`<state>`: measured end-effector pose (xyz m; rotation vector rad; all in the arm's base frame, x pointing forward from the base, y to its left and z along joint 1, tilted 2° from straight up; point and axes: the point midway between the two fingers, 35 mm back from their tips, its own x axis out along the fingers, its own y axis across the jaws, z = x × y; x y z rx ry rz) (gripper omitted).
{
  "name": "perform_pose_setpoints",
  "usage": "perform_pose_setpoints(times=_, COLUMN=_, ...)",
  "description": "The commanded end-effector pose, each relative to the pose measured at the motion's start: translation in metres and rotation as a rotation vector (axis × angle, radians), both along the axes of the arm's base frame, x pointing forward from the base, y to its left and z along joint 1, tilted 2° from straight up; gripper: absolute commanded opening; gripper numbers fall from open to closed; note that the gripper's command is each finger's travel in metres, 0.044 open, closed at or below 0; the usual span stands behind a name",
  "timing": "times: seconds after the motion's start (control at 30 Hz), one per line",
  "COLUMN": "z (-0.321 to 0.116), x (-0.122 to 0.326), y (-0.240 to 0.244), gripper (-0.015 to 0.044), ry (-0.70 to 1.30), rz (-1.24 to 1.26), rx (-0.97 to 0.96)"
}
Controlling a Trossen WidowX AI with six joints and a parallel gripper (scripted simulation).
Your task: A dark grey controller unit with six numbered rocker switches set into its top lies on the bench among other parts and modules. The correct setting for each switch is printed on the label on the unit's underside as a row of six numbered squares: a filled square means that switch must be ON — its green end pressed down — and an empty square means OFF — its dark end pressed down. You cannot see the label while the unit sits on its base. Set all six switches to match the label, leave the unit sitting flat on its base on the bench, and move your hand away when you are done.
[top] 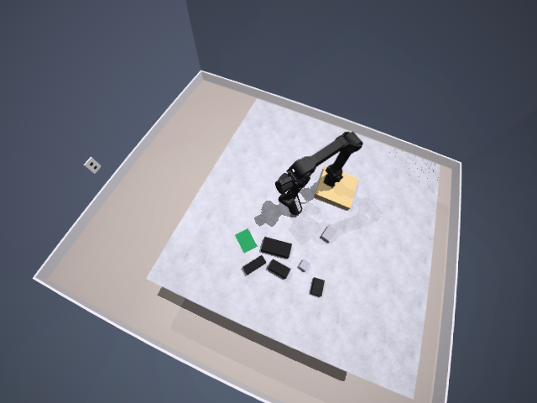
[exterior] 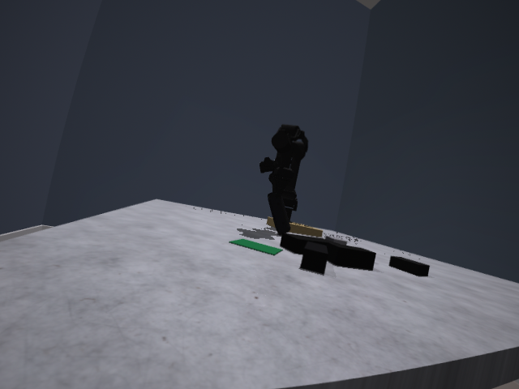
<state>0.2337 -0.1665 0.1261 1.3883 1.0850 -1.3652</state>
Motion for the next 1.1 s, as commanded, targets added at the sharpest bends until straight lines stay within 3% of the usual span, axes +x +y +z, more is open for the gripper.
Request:
perform_pose_setpoints(times=0.0, z=-0.001, x=0.001, y=0.006, gripper=0.0336, ry=-0.001, rz=-0.002, rx=0.014)
perform_pose_setpoints(times=1.07, z=0.003, x=0.008, y=0.033, gripper=0.0337, ry=-0.002, rz=-0.002, rx=0.017)
